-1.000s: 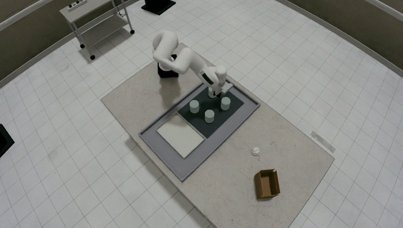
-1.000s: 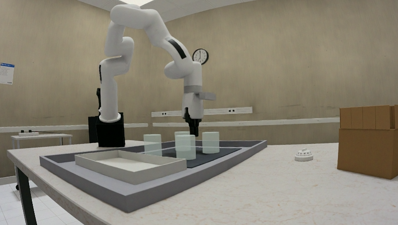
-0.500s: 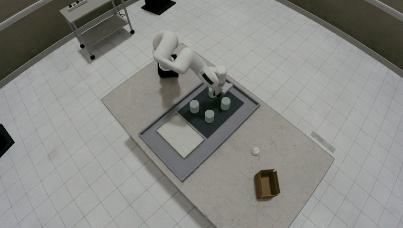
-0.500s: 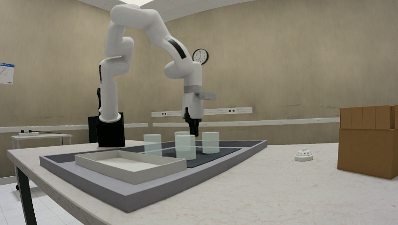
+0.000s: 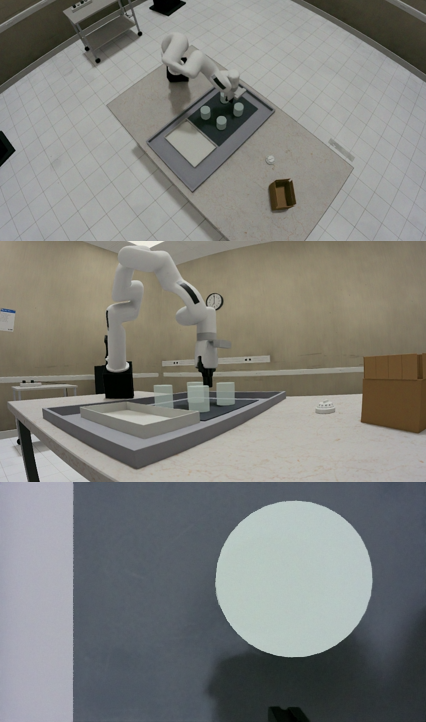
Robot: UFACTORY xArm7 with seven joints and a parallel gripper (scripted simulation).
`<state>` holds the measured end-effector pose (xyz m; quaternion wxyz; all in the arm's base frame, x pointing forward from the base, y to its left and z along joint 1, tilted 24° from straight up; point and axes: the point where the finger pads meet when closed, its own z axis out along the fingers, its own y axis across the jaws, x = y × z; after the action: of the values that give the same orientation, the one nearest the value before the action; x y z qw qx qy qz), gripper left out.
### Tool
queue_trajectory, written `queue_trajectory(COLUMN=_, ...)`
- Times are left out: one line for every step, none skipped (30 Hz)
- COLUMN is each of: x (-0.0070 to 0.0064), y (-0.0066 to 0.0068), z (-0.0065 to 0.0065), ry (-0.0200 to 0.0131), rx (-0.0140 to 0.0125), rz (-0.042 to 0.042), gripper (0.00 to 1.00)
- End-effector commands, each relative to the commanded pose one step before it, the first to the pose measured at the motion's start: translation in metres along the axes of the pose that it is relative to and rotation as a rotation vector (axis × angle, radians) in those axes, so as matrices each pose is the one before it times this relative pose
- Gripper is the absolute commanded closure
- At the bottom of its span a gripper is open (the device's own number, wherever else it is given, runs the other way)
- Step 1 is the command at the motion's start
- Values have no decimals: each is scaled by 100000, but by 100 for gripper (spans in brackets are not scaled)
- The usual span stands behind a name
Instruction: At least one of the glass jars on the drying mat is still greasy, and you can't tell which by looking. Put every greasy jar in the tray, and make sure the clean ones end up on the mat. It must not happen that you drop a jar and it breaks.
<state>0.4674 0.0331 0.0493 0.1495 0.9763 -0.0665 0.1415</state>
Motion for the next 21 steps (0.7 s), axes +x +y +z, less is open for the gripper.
queue_trajectory(x=119, y=-76, z=-115, ry=323, rx=136, rz=-47, gripper=100)
queue_trajectory(x=0, y=0, z=0, ry=0, rx=0, rz=0, gripper=100)
queue_trajectory(x=0, y=0, z=0, ry=0, rx=0, rz=0, gripper=100)
queue_trajectory(x=0, y=0, z=0, ry=0, rx=0, rz=0, gripper=100)
queue_trajectory(x=0, y=0, z=0, ry=0, rx=0, rz=0, gripper=100)
queue_trajectory(x=0, y=0, z=0, ry=0, rx=0, rz=0, gripper=100)
queue_trajectory(x=0, y=0, z=0, ry=0, rx=0, rz=0, gripper=100)
queue_trajectory(x=0, y=0, z=0, ry=0, rx=0, rz=0, gripper=100)
queue_trajectory(x=0, y=0, z=-764, ry=0, rx=0, rz=0, gripper=100)
queue_trajectory(x=0, y=0, z=0, ry=0, rx=0, rz=0, gripper=100)
queue_trajectory(x=0, y=0, z=0, ry=0, rx=0, rz=0, gripper=100)
queue_trajectory(x=0, y=0, z=-764, ry=0, rx=0, rz=0, gripper=100)
queue_trajectory(x=0, y=0, z=-764, ry=0, rx=0, rz=0, gripper=100)
queue_trajectory(x=0, y=0, z=-764, ry=0, rx=0, rz=0, gripper=100)
queue_trajectory(x=0, y=0, z=-764, ry=0, rx=0, rz=0, gripper=100)
queue_trajectory(x=0, y=0, z=-764, ry=0, rx=0, rz=0, gripper=100)
queue_trajectory(x=0, y=0, z=-764, ry=0, rx=0, rz=0, gripper=100)
queue_trajectory(x=0, y=0, z=-764, ry=0, rx=0, rz=0, gripper=100)
queue_trajectory(x=0, y=0, z=-764, ry=0, rx=0, rz=0, gripper=100)
queue_trajectory(x=0, y=0, z=-764, ry=0, rx=0, rz=0, gripper=100)
queue_trajectory(x=0, y=0, z=0, ry=0, rx=0, rz=0, gripper=100)
